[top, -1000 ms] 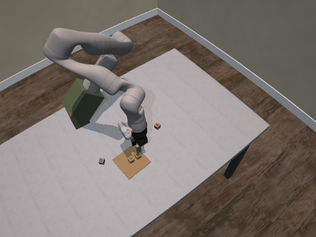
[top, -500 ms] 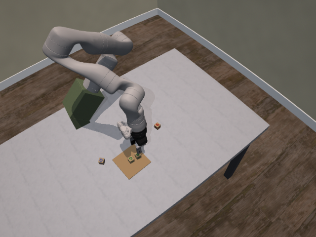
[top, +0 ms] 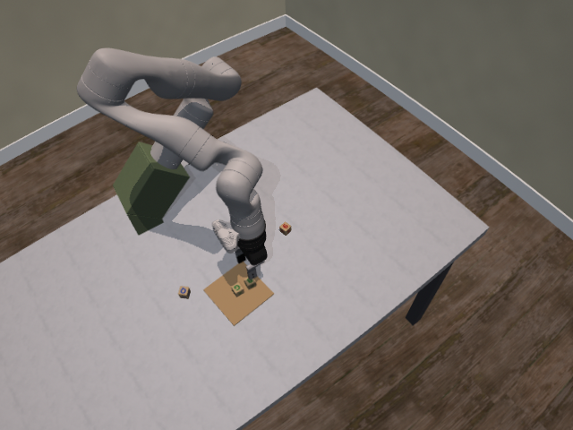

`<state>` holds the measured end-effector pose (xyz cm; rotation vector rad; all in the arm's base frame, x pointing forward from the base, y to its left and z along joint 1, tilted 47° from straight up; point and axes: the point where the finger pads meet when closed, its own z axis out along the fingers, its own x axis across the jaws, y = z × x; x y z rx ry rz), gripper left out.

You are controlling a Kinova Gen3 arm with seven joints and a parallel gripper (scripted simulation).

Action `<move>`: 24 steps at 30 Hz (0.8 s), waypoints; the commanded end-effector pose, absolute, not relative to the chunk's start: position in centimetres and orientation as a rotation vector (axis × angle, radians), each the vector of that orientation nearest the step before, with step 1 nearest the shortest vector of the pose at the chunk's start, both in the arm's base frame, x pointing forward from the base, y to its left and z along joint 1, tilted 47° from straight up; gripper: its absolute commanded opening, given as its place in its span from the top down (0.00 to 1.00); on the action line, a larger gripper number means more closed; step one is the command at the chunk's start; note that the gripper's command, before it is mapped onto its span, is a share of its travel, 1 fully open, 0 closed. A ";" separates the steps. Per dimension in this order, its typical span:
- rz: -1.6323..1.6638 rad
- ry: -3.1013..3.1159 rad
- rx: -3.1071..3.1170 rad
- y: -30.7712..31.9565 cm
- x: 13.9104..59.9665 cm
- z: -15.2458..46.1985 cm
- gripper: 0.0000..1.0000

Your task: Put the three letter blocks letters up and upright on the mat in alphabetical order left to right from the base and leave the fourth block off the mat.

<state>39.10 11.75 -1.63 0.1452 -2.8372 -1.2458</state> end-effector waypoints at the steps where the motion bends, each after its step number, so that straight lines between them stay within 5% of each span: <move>1: -1.246 -2.839 0.145 11.7 39.2 -1.6 0.00; 24: -1.261 -2.871 0.305 10.8 39.4 -2.4 0.00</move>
